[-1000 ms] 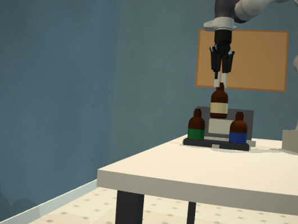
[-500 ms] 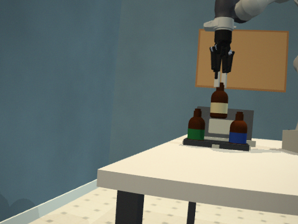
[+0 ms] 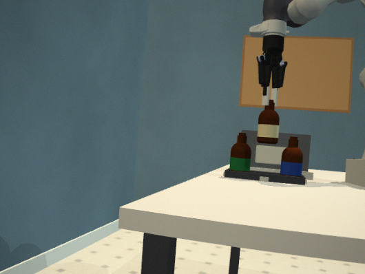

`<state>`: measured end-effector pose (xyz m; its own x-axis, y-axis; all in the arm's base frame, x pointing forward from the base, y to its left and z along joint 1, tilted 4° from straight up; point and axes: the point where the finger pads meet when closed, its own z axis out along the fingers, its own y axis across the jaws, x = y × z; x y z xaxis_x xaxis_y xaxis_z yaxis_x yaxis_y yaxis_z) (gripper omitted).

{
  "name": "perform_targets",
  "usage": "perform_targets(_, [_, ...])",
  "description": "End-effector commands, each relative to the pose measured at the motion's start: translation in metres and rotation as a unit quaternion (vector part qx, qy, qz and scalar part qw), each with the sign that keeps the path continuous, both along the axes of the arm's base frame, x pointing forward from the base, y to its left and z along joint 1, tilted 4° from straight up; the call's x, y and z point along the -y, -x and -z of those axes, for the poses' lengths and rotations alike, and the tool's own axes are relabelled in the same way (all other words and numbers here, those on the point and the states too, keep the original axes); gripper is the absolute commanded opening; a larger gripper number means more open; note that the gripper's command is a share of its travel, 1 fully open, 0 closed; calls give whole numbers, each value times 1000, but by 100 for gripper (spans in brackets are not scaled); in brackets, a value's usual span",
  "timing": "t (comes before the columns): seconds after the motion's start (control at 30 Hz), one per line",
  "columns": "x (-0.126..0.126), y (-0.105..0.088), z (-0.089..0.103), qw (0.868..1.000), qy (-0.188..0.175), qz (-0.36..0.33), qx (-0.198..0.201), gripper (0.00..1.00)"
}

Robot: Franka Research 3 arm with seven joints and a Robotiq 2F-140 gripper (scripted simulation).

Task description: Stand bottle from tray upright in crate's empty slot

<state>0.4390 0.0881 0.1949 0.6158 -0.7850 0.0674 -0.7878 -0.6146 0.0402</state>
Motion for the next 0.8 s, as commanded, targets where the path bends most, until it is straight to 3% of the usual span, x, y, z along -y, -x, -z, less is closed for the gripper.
perform_targets(0.0, [-2,-1,-6,1000,-2,-2,2,0])
perform_targets(0.77, [-4,-1,-30,1000,-2,-2,2,0])
